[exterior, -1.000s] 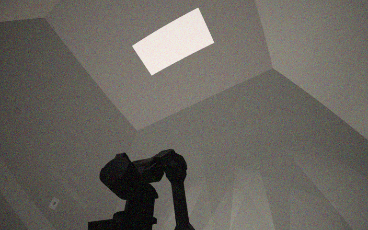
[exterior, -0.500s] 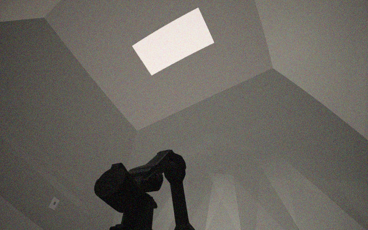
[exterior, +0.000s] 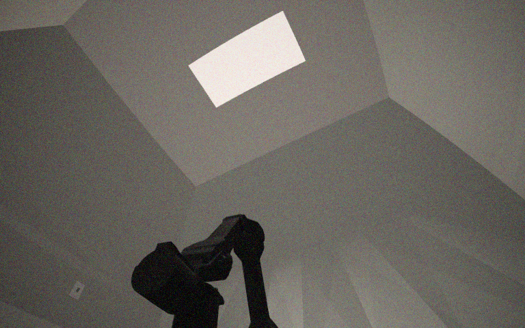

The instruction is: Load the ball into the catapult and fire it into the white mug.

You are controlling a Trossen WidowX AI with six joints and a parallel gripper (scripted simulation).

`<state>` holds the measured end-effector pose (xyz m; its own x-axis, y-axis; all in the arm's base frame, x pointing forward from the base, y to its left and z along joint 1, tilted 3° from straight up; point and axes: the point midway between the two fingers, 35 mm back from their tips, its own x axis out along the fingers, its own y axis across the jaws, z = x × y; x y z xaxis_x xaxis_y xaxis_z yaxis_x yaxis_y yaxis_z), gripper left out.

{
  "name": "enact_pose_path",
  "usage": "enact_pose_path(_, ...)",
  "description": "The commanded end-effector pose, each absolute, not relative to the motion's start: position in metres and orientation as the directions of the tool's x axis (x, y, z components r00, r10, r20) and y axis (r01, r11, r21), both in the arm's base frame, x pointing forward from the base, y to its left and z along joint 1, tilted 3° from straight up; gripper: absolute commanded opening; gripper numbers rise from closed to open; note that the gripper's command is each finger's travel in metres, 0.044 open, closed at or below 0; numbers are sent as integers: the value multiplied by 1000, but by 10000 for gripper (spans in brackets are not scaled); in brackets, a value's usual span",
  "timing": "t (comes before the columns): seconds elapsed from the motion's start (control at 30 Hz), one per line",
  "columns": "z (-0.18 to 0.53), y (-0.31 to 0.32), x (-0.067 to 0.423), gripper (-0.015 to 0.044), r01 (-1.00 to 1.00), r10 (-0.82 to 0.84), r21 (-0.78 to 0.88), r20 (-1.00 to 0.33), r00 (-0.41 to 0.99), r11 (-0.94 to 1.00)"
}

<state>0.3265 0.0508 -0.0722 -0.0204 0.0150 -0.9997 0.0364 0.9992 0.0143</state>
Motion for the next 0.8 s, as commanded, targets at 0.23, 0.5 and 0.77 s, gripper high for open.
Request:
enact_pose_path(0.23, -67, 59, 331, 0, 0, 34, 34, -999, 14, 999)
enact_pose_path(0.5, -32, 60, 335, 0, 12, 30, 30, -1000, 4, 999)
enact_pose_path(0.77, 33, 59, 333, 0, 33, 21, 20, -1000, -16, 999)
